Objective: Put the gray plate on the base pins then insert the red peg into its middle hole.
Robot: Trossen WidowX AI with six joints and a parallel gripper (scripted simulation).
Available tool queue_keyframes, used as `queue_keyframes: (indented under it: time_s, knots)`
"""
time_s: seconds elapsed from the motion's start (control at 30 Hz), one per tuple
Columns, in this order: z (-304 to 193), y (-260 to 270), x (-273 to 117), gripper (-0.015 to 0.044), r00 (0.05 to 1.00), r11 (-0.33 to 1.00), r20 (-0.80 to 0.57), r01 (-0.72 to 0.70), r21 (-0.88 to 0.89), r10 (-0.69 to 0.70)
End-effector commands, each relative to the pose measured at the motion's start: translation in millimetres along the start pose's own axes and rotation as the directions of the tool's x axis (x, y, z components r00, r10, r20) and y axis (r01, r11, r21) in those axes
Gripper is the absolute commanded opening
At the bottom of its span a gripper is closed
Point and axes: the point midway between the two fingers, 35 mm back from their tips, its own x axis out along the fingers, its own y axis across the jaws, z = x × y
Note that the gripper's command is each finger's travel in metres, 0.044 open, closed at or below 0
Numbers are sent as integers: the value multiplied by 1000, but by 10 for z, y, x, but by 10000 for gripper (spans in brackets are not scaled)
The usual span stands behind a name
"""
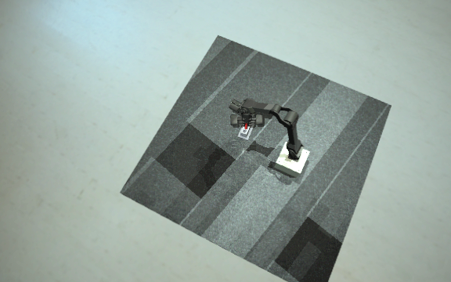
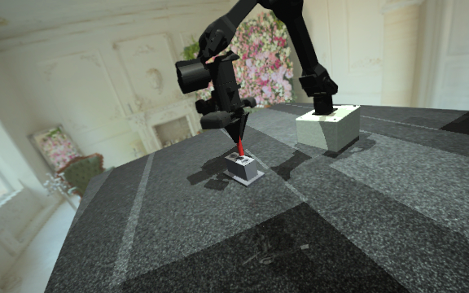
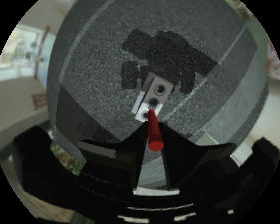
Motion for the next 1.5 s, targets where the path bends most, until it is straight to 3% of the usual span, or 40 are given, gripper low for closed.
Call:
queue_keyframes:
  time_s: [0.0, 1.47]
  knots:
    - [114, -29, -9, 0, 1000, 1000, -1, -3, -4, 3]
    - [143, -45, 95, 0, 1000, 1000, 1, -2, -3, 2]
